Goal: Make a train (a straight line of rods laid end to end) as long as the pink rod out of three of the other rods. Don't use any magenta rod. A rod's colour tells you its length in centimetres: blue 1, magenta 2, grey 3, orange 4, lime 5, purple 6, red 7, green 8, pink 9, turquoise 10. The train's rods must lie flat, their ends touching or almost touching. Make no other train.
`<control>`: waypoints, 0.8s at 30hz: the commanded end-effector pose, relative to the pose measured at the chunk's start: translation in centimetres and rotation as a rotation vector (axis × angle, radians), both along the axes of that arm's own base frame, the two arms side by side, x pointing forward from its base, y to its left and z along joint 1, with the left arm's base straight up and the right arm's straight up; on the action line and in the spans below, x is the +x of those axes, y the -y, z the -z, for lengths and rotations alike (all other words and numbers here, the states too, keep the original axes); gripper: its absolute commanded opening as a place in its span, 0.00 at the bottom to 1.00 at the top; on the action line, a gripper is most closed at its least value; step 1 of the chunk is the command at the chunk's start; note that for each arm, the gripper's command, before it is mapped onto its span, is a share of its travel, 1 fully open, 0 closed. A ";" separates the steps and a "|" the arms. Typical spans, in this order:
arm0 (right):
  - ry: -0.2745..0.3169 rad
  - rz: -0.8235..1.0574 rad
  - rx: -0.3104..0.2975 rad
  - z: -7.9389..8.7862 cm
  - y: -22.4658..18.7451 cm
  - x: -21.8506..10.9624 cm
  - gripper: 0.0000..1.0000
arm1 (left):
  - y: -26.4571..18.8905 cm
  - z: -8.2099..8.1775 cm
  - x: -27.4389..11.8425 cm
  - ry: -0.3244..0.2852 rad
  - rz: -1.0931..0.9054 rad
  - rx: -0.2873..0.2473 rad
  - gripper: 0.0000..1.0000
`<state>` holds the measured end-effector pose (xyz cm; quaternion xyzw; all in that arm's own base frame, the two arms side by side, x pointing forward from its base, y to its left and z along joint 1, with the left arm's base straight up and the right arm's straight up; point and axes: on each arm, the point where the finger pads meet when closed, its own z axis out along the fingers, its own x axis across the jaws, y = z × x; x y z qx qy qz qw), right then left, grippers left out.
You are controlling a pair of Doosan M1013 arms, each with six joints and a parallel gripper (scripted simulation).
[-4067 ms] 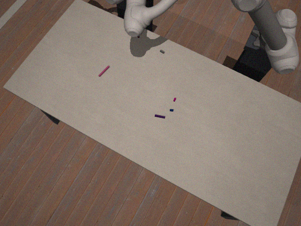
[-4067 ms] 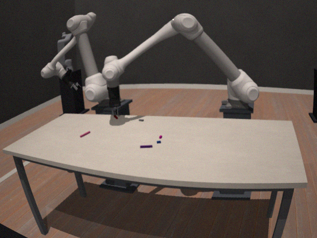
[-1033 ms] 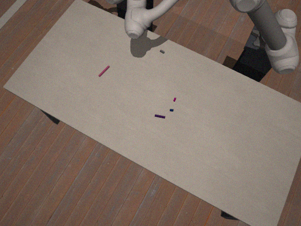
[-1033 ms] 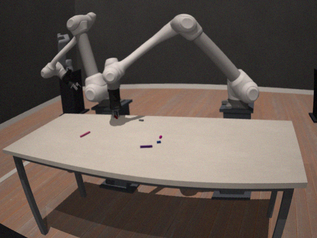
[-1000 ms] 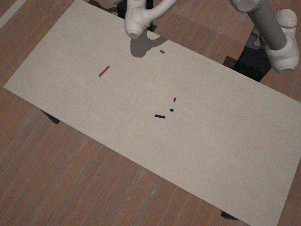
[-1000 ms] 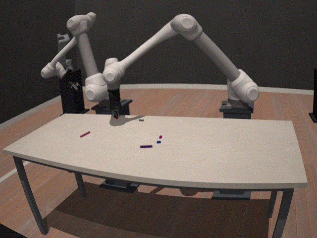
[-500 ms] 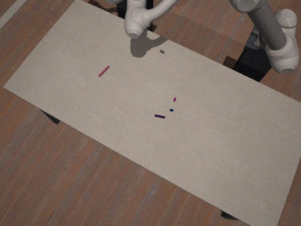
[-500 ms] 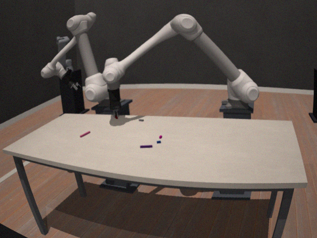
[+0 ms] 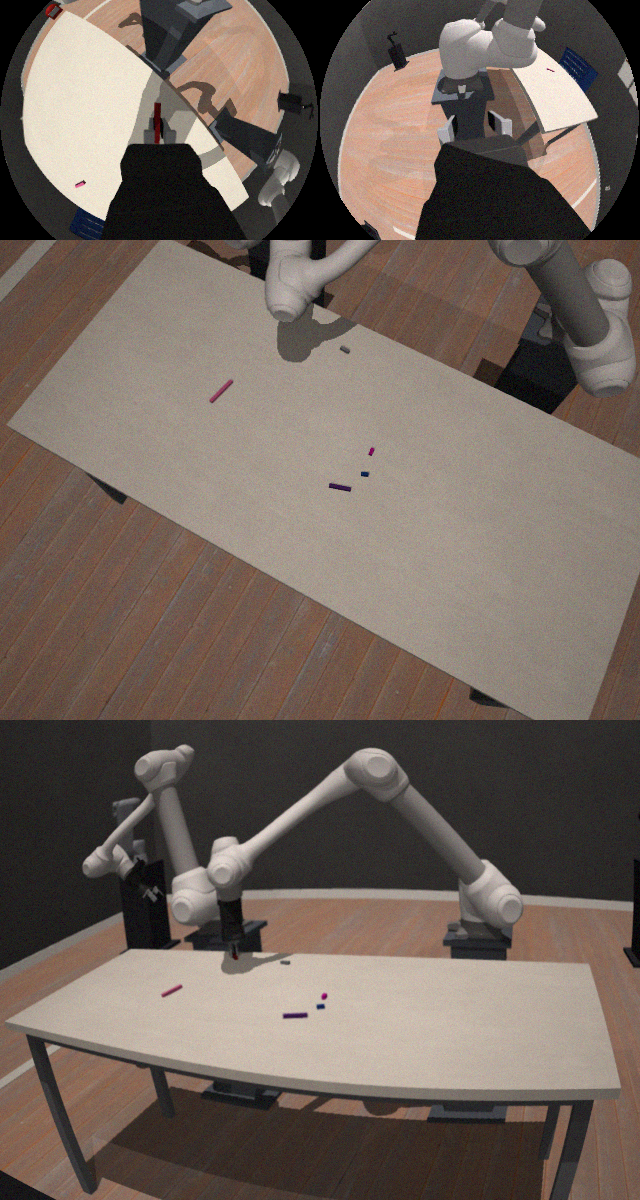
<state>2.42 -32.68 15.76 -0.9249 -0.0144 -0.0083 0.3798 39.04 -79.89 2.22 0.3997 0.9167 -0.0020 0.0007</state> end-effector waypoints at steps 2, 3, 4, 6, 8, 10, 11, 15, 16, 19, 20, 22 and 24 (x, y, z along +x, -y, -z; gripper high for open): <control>0.011 0.007 0.006 -0.1 -0.3 0.1 1.00 | -0.3 0.4 -0.2 0.002 -0.002 0.007 0.24; 0.011 0.007 0.006 -0.1 -0.3 0.1 1.00 | -0.3 0.4 -0.2 0.002 -0.002 0.007 0.24; 0.011 0.007 0.006 -0.1 -0.3 0.1 1.00 | -0.3 0.4 -0.2 0.002 -0.002 0.007 0.24; 0.011 0.007 0.006 -0.1 -0.3 0.1 1.00 | -0.3 0.4 -0.2 0.002 -0.002 0.007 0.24; 0.011 0.007 0.006 -0.1 -0.3 0.1 1.00 | -0.3 0.4 -0.2 0.002 -0.002 0.007 0.24; 0.011 0.007 0.006 -0.1 -0.3 0.1 1.00 | -0.3 0.4 -0.2 0.002 -0.002 0.008 0.24; 0.011 0.007 0.006 -0.1 -0.3 0.1 1.00 | -0.4 0.2 -0.2 0.001 -0.002 0.009 0.24; 0.011 0.007 0.006 -0.1 -0.3 0.1 1.00 | -0.3 -0.6 -0.2 0.002 -0.002 0.007 0.24; 0.011 0.007 0.006 -0.1 -0.3 0.1 1.00 | -0.2 -1.1 -0.1 0.003 -0.002 0.005 0.24; 0.011 0.007 0.006 -0.1 -0.3 0.1 1.00 | 0.0 -2.9 0.0 0.005 -0.002 0.002 0.24; 0.011 0.007 0.006 -0.1 -0.3 0.1 1.00 | 0.0 -3.6 0.0 0.005 -0.002 0.002 0.24; 0.011 0.007 0.006 -0.1 -0.3 0.1 1.00 | 0.0 -5.1 0.0 0.005 -0.003 0.002 0.24; 0.011 0.007 0.006 -0.1 -0.3 0.1 1.00 | 0.0 -6.7 0.0 0.005 -0.003 0.002 0.24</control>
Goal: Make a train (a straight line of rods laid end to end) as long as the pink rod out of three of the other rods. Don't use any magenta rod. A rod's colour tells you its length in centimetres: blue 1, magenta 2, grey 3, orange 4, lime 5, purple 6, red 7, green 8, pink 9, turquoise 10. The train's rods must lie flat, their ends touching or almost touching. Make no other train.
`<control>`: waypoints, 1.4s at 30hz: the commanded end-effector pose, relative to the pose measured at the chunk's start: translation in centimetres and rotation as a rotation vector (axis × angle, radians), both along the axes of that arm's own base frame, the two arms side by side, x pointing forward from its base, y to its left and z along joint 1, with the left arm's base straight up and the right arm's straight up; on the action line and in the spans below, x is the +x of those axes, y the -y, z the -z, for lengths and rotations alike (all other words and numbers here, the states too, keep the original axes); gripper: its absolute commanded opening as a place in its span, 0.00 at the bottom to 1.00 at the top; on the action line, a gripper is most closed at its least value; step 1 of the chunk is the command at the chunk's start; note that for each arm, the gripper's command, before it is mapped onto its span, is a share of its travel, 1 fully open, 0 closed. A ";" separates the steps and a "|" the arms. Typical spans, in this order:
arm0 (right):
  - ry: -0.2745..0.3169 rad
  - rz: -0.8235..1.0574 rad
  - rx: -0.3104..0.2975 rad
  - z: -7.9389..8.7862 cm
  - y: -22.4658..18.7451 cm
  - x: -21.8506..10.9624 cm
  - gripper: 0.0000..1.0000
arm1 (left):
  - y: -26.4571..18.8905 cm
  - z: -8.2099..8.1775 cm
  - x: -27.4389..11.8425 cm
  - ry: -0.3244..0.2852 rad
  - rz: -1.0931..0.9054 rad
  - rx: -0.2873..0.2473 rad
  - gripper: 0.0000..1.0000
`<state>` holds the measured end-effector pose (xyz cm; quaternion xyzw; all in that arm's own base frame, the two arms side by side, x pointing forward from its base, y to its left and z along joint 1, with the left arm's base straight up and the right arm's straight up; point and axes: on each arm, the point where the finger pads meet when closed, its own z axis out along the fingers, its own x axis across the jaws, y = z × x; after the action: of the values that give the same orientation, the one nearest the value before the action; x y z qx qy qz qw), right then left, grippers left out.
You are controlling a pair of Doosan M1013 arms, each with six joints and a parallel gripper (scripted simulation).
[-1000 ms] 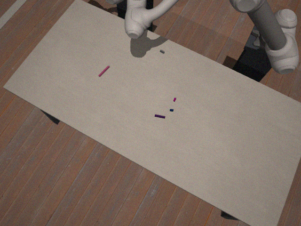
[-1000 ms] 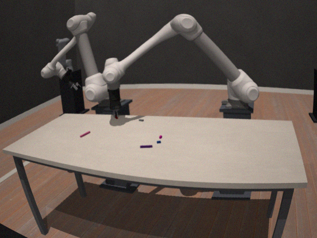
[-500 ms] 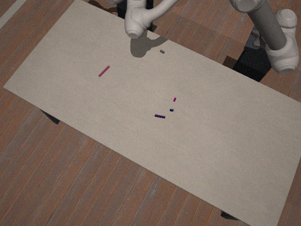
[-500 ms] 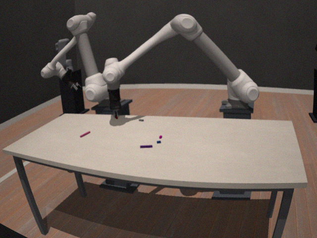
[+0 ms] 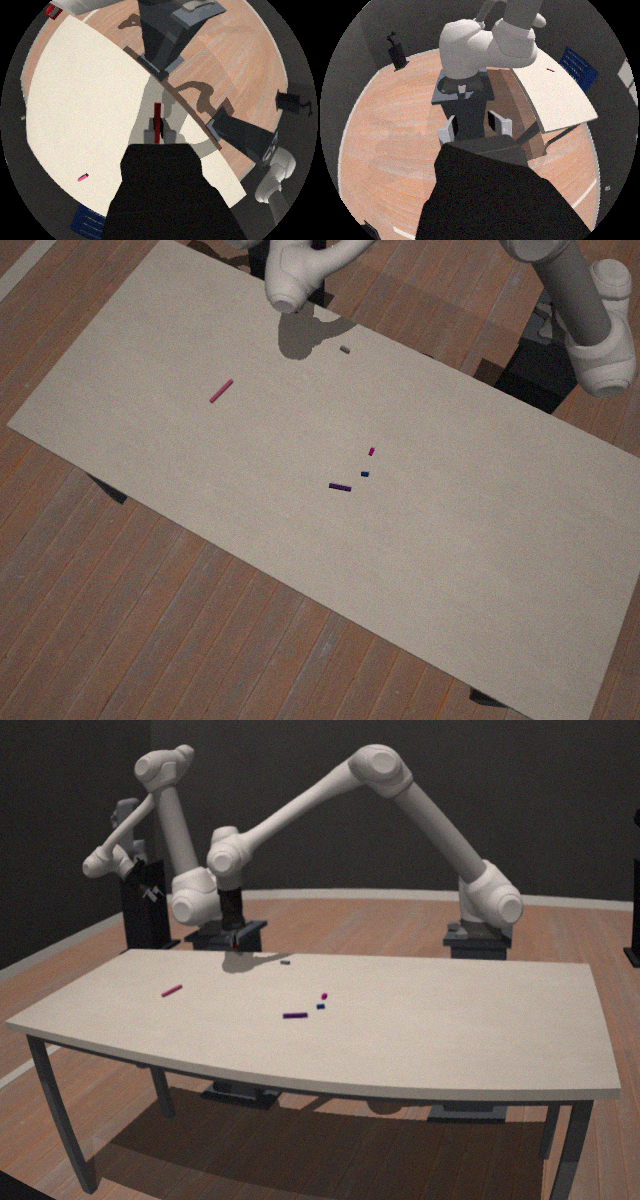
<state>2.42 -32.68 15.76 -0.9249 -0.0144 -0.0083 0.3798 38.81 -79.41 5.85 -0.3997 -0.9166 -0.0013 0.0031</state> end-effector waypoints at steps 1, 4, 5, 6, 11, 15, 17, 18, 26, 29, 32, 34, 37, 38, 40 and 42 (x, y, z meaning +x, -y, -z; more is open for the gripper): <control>0.011 0.007 0.006 -0.1 -0.3 0.1 1.00 | 0.4 -3.8 0.2 0.009 -0.003 -0.007 0.24; 0.011 0.007 0.006 -0.1 -0.3 0.1 1.00 | 0.4 -5.6 0.2 0.009 -0.003 -0.007 0.24; 0.011 0.007 0.006 -0.1 -0.3 0.1 1.00 | 0.4 -5.6 0.2 0.009 -0.003 -0.007 0.24; 0.011 0.007 0.006 -0.1 -0.3 0.1 1.00 | 0.4 -5.6 0.2 0.009 -0.003 -0.007 0.24; 0.011 0.007 0.006 -0.1 -0.3 0.1 1.00 | 0.4 -6.6 0.2 0.009 -0.003 -0.007 0.24; 0.011 0.007 0.006 -0.1 -0.3 0.1 1.00 | 0.4 -6.4 0.2 0.008 -0.003 -0.005 0.24; 0.011 0.007 0.006 -0.1 -0.3 0.1 1.00 | 0.5 -6.4 0.2 0.009 -0.003 -0.007 0.24; 0.011 0.007 0.006 -0.1 -0.3 0.1 1.00 | 0.5 -6.4 0.2 0.009 -0.003 -0.007 0.24; 0.011 0.007 0.006 -0.1 -0.3 0.1 1.00 | -2.4 -6.4 5.2 0.009 -0.124 -0.007 0.24; 0.011 0.007 0.006 -0.1 -0.3 0.1 1.00 | -3.9 -6.2 7.6 0.009 -0.183 -0.005 0.24; 0.011 0.007 0.006 -0.1 -0.3 0.1 1.00 | -5.5 -6.1 9.9 0.008 -0.243 -0.004 0.24; 0.011 0.007 0.006 -0.1 -0.3 0.1 1.00 | -6.5 -6.1 11.4 0.008 -0.283 -0.003 0.24; 0.011 0.007 0.006 -0.1 -0.3 0.1 1.00 | -8.2 -6.1 13.6 0.008 -0.343 -0.003 0.24; 0.011 0.007 0.006 -0.1 -0.3 0.1 1.00 | -8.7 -6.2 14.4 0.008 -0.362 -0.003 0.24; 0.011 0.007 0.006 -0.1 -0.3 0.1 1.00 | -8.7 -6.2 14.4 0.008 -0.362 -0.003 0.24; 0.011 0.007 0.006 -0.1 -0.3 0.1 1.00 | -10.6 -6.2 16.8 0.008 -0.428 -0.003 0.24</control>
<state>2.42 -32.68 15.76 -0.9249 -0.0144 -0.0083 0.3798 53.14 -70.98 12.13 -0.2298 -0.9732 0.0014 -0.0002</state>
